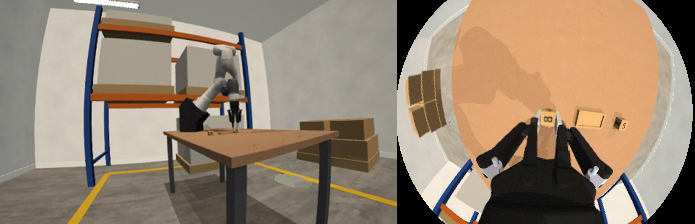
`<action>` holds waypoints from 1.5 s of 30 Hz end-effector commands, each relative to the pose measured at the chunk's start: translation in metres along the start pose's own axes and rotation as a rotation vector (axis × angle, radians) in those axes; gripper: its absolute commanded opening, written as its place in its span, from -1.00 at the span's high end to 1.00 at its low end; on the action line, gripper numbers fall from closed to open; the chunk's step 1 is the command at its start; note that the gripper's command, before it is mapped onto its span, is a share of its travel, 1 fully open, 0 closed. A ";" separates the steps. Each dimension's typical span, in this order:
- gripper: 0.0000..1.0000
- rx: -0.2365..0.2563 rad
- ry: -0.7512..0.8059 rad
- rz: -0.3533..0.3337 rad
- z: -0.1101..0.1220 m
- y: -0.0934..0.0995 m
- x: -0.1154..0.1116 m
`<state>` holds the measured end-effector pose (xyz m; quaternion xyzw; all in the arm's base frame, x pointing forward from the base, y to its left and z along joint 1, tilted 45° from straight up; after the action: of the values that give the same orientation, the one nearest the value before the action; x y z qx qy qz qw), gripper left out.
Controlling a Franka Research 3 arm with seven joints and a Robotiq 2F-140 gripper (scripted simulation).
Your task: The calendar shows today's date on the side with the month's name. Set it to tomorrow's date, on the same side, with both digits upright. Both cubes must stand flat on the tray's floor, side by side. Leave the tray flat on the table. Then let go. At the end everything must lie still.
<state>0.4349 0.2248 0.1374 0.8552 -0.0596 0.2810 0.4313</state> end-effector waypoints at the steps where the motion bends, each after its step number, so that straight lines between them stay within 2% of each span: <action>1: 0.66 -0.001 0.006 0.001 0.000 0.000 -0.001; 45: 0.66 -0.001 0.006 0.001 0.000 -0.004 -0.001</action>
<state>0.4344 0.2274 0.1338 0.8554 -0.0581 0.2808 0.4313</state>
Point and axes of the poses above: the point where the finger pads meet when closed, its own y axis back along the fingers, its own z axis across the jaws, x = y × z, the point moved 1 cm from there along y, back along the fingers, and after that the axes turned 9 degrees about y, right-handed, at the moved point
